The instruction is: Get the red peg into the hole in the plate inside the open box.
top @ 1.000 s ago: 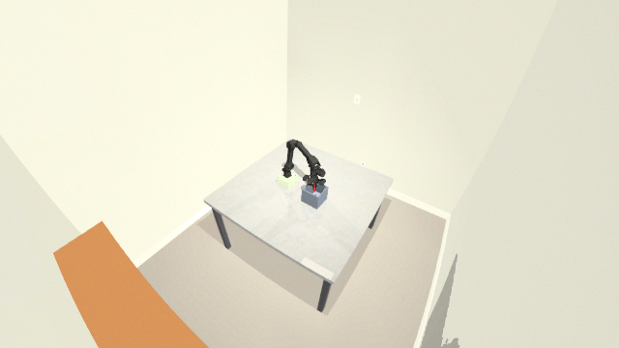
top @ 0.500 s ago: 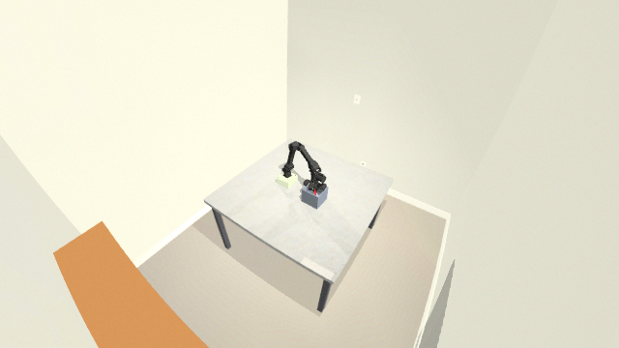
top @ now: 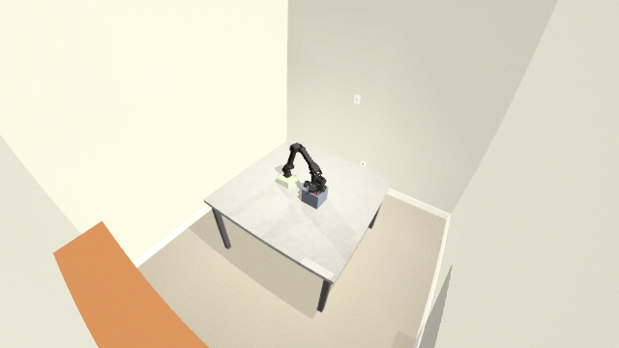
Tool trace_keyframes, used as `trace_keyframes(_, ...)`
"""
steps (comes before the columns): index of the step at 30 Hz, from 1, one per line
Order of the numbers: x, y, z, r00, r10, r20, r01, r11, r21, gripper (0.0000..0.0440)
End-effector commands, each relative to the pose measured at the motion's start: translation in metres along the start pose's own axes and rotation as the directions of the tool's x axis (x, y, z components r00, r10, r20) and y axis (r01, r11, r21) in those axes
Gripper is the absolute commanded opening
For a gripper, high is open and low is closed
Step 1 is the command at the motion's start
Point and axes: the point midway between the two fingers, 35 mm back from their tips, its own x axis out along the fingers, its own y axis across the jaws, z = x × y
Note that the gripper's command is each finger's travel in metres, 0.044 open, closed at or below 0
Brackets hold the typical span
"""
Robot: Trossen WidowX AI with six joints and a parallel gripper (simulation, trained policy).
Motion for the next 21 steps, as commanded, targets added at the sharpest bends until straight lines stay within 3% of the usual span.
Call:
trace_keyframes(1, -0.003, 0.003, 0.003, 0.999, 0.006, -0.035, -0.006, 1.000, 0.005, 0.0142)
trace_keyframes(21, -0.050, 0.024, 0.017, 0.970, 0.146, -0.196, -0.137, 0.989, 0.057, 0.0219)
